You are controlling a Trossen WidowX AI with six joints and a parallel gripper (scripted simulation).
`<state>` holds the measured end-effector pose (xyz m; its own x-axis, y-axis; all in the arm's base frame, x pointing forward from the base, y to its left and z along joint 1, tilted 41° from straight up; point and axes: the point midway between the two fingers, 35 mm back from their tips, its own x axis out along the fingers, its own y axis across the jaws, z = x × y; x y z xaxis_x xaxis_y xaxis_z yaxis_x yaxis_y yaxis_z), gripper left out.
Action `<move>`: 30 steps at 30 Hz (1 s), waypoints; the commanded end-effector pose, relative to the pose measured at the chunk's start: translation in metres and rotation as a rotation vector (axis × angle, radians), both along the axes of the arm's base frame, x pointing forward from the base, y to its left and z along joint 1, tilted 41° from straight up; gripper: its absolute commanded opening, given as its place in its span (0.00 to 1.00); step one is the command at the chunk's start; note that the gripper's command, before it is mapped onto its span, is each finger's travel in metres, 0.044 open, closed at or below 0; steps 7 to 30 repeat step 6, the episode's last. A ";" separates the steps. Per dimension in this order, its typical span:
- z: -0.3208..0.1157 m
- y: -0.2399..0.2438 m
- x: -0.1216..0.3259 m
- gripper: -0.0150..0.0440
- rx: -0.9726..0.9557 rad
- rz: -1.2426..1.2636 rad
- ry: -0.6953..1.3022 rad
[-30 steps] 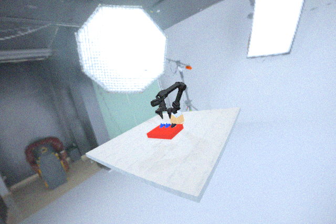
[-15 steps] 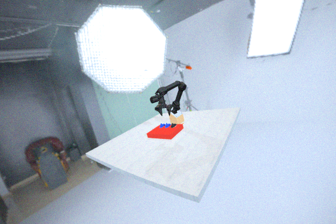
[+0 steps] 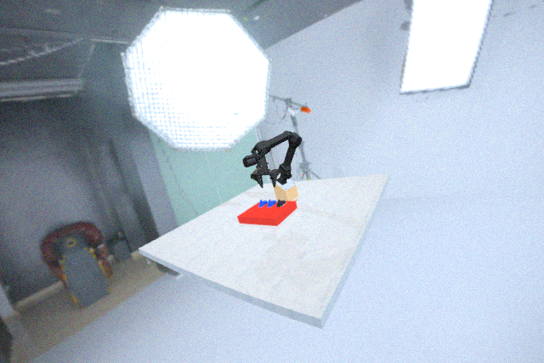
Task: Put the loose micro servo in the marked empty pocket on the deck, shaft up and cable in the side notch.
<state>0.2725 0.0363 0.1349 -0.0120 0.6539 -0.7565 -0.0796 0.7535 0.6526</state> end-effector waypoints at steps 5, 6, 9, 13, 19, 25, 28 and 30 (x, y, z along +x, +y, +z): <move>0.000 0.000 0.000 1.00 -0.003 0.005 -0.003; 0.000 0.000 0.000 1.00 -0.003 0.005 -0.003; 0.000 0.000 0.000 1.00 -0.003 0.005 -0.003; 0.000 0.000 0.000 1.00 -0.003 0.005 -0.003; 0.000 0.000 0.000 1.00 -0.003 0.005 -0.003; 0.000 0.000 0.000 1.00 -0.003 0.005 -0.003; 0.000 0.000 0.000 1.00 -0.003 0.005 -0.003; 0.000 0.000 0.000 1.00 -0.003 0.005 -0.003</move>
